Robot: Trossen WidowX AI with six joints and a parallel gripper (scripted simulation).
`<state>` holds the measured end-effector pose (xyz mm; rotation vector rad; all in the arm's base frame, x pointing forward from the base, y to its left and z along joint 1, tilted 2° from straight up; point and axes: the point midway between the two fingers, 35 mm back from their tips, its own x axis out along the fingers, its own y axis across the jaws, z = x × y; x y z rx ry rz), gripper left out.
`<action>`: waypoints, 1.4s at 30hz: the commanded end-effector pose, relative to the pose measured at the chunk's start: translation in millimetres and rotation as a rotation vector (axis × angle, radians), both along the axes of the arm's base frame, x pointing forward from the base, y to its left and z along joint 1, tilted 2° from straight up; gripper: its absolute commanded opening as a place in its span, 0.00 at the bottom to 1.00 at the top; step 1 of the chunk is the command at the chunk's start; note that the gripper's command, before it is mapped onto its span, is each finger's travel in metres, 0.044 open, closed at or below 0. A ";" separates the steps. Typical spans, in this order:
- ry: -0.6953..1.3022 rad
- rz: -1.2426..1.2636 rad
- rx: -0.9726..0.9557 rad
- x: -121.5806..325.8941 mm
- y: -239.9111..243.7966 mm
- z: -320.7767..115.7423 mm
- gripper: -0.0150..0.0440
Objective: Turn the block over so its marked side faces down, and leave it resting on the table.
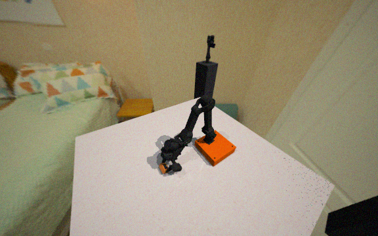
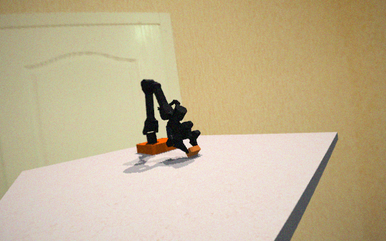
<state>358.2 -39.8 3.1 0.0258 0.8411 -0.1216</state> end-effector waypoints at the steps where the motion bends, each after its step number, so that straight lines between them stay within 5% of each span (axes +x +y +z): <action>1: -0.040 0.005 -0.006 1.4 -0.2 -9.2 0.25; 42: -0.470 0.014 -0.057 -17.3 1.2 -11.9 0.25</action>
